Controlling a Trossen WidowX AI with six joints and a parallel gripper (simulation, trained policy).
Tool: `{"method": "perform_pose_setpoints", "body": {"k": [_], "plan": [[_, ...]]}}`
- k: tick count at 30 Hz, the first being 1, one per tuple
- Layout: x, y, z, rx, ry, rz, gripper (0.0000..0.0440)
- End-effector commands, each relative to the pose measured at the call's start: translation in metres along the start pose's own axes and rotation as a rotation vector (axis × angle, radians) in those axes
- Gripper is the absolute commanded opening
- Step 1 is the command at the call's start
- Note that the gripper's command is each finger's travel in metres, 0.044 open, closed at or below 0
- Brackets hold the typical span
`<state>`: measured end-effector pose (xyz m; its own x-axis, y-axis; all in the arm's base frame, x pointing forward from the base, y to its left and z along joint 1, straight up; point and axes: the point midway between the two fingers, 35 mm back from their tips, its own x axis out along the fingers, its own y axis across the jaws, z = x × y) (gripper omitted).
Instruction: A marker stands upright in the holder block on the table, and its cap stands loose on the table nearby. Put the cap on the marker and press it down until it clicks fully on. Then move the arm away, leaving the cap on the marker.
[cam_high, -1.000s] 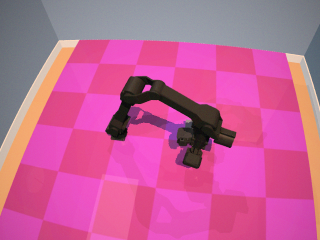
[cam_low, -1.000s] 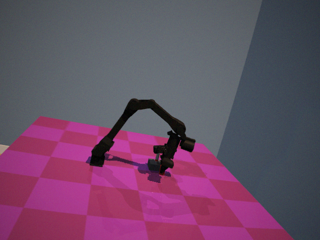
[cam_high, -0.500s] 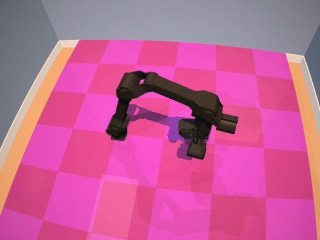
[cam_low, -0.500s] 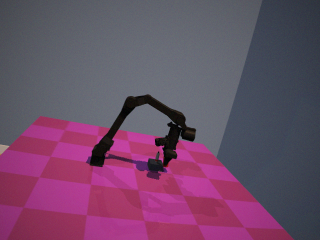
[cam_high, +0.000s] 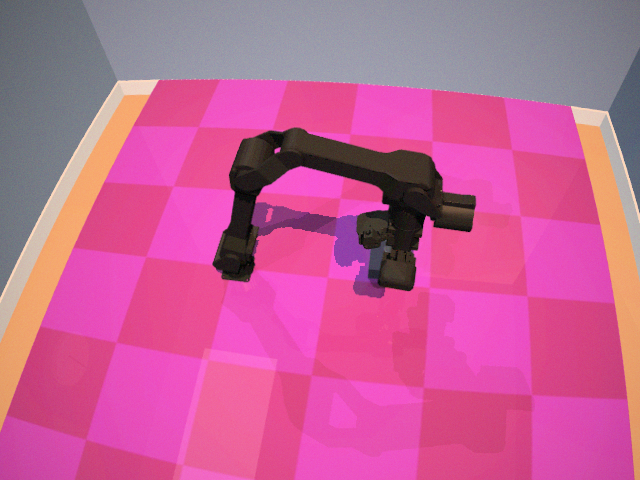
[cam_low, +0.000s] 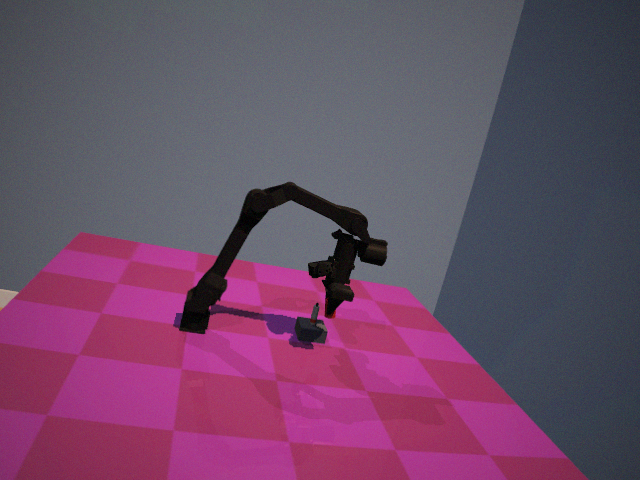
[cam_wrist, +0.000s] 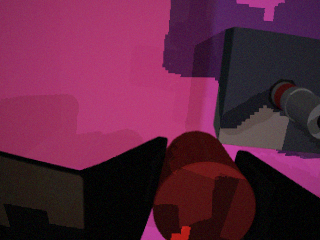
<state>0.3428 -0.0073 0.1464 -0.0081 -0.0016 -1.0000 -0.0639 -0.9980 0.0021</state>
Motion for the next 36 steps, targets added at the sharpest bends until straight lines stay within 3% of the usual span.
{"method": "perform_pose_setpoints", "body": {"k": [1, 18, 36], "plan": [[-0.014, -0.014, 0.004, -0.018, 0.018, -0.008, 0.0007], [-0.030, -0.058, 0.025, -0.106, -0.006, -0.012, 0.0000], [-0.005, -0.052, 0.027, -0.130, -0.066, 0.002, 0.0000]]}}
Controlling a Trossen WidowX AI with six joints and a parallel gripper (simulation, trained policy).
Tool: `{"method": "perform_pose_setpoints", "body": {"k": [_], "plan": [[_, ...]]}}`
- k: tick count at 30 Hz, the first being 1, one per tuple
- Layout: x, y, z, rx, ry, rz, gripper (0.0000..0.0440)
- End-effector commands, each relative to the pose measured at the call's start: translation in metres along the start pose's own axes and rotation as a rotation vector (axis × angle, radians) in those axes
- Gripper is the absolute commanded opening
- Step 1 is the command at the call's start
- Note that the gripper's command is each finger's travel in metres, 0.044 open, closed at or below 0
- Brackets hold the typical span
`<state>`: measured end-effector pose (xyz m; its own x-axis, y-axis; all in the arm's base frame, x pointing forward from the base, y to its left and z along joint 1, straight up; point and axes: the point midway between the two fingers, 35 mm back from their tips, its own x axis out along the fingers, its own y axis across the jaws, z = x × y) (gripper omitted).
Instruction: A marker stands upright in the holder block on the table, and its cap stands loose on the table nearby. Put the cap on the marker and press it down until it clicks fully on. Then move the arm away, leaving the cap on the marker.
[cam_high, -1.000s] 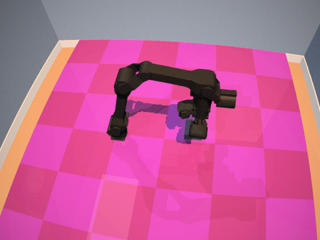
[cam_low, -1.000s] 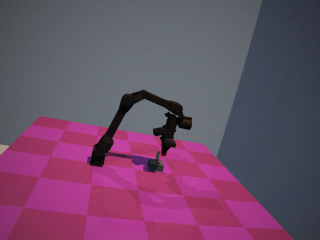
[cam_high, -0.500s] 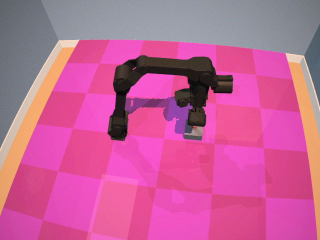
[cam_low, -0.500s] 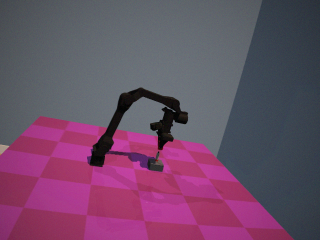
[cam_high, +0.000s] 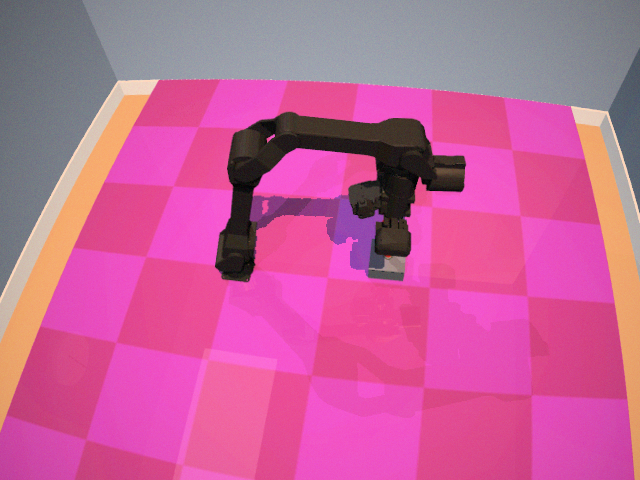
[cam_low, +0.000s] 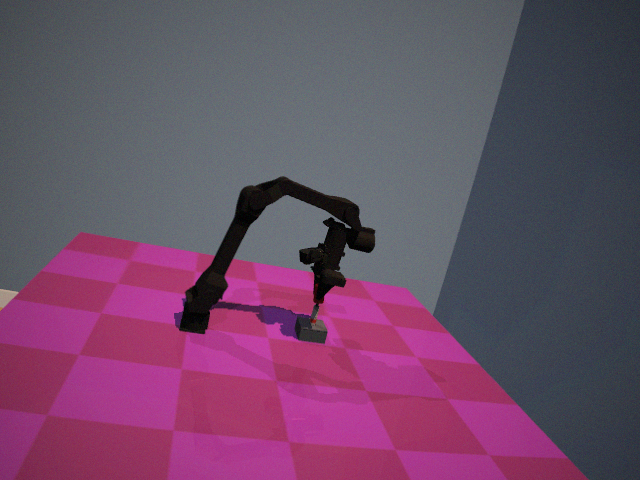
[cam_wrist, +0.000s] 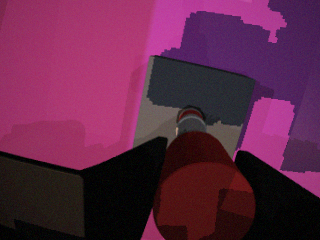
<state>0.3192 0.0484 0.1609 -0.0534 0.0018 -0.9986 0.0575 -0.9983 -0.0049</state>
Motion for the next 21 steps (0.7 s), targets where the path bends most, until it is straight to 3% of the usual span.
{"method": "perform_pose_setpoints", "body": {"k": [1, 20, 21], "plan": [[0.011, 0.002, 0.000, -0.010, -0.023, 0.004, 0.0000], [0.055, 0.002, 0.000, -0.074, -0.060, -0.017, 0.0002], [0.057, 0.002, 0.000, -0.074, -0.063, -0.015, 0.0029]]}}
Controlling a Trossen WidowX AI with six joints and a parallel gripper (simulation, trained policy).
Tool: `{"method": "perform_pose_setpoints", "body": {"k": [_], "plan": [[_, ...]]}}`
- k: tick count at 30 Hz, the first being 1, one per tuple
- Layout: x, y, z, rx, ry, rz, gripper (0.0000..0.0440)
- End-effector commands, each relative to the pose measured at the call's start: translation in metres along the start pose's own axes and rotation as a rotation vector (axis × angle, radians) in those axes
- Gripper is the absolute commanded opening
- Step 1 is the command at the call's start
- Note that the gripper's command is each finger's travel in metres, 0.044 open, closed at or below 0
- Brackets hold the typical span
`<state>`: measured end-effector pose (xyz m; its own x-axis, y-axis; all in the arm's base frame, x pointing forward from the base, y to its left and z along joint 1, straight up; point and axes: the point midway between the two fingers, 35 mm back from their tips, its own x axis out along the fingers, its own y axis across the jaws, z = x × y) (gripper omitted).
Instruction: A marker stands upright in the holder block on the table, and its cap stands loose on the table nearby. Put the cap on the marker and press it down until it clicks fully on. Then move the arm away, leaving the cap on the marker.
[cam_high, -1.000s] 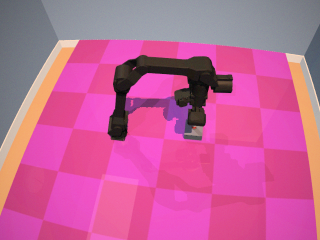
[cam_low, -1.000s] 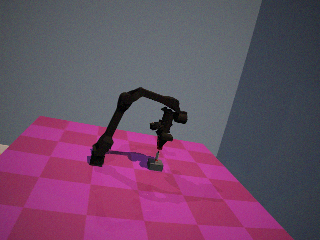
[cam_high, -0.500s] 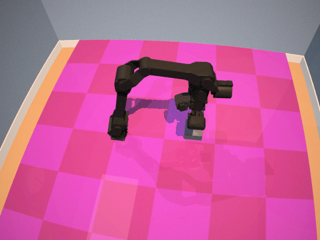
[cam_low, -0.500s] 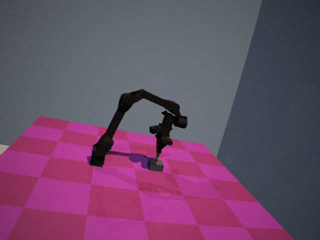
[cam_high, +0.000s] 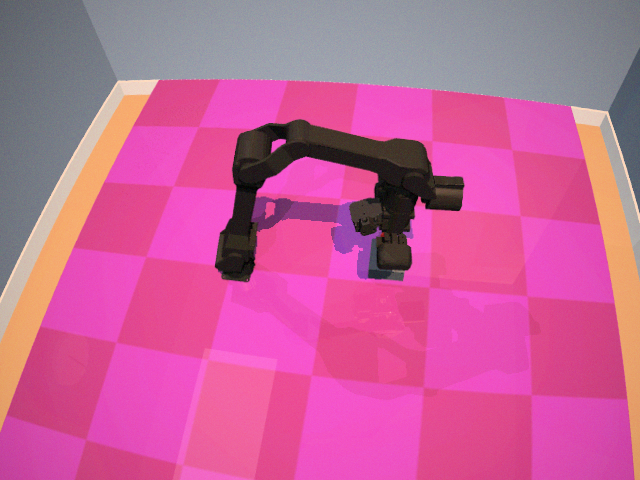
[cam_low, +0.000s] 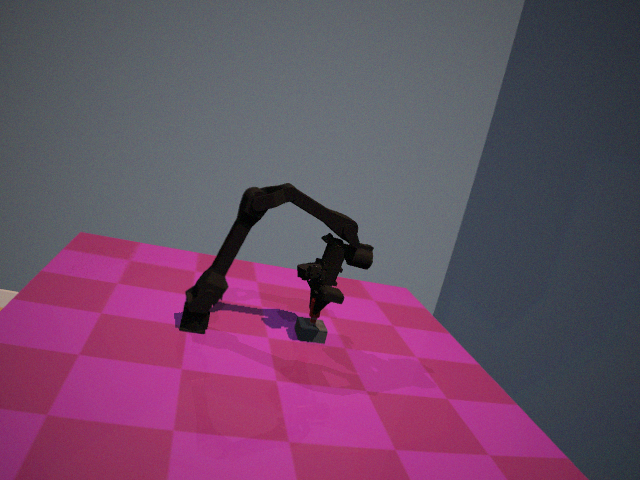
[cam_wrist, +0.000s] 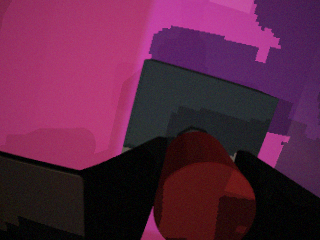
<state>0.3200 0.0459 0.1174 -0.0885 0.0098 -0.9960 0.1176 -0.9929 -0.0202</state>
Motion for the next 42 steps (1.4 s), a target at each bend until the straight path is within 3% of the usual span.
{"method": "perform_pose_setpoints", "body": {"k": [1, 2, 19, 22, 30, 42], "plan": [[0.016, 0.000, 0.003, -0.013, -0.032, -0.003, 0.0055], [0.018, 0.000, 0.004, -0.013, -0.036, -0.001, 0.0081], [0.021, -0.003, 0.020, -0.010, -0.087, -0.022, 0.0181], [0.017, -0.004, 0.026, -0.009, -0.089, -0.032, 0.0237], [0.011, -0.006, 0.033, -0.011, -0.064, -0.043, 0.0440], [-0.023, -0.008, 0.030, -0.013, 0.058, -0.059, 0.0440]]}}
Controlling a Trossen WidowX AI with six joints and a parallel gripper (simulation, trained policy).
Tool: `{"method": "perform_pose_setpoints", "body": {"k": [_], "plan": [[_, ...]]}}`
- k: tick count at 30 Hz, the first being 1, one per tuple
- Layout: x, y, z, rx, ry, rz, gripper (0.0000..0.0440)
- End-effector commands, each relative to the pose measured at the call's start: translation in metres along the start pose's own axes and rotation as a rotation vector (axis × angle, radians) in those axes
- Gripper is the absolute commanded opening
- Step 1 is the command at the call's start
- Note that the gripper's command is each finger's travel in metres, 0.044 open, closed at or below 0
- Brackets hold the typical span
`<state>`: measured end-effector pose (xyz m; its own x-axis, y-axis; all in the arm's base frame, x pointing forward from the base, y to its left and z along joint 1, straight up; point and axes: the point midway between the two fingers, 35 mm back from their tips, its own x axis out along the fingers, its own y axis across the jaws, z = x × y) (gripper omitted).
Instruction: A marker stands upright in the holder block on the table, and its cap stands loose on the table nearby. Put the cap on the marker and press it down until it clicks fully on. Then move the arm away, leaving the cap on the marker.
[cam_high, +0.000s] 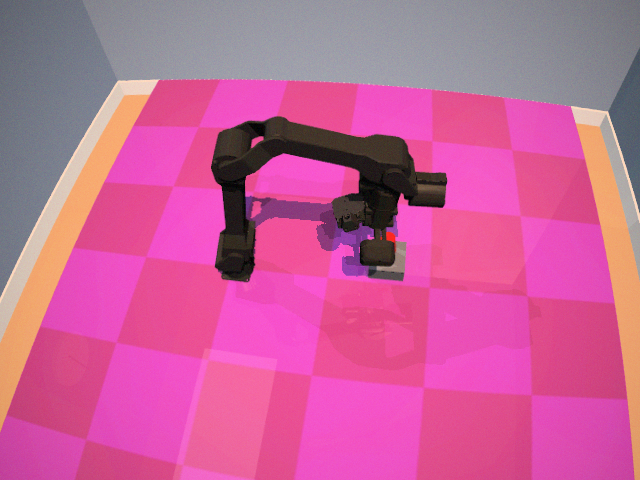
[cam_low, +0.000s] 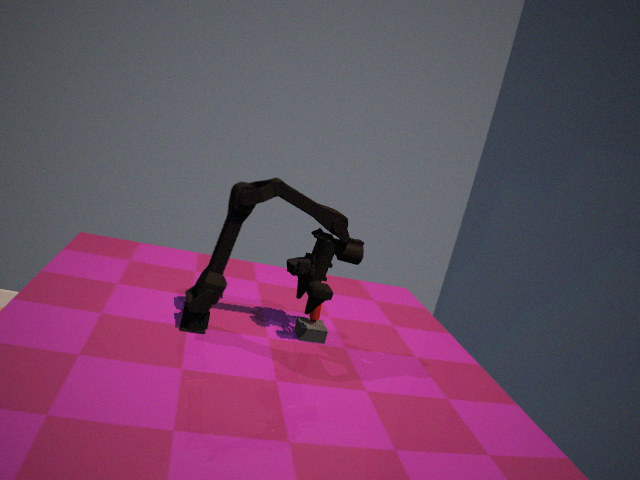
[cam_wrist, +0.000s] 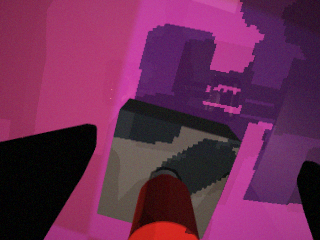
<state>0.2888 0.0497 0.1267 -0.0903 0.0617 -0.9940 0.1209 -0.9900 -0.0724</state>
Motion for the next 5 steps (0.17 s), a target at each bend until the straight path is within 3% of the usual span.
{"method": "perform_pose_setpoints", "body": {"k": [1, 5], "plan": [[-0.020, -0.001, -0.001, -0.006, 0.062, -0.008, 0.0440], [-0.031, -0.001, 0.000, -0.001, 0.092, -0.011, 0.0440]]}}
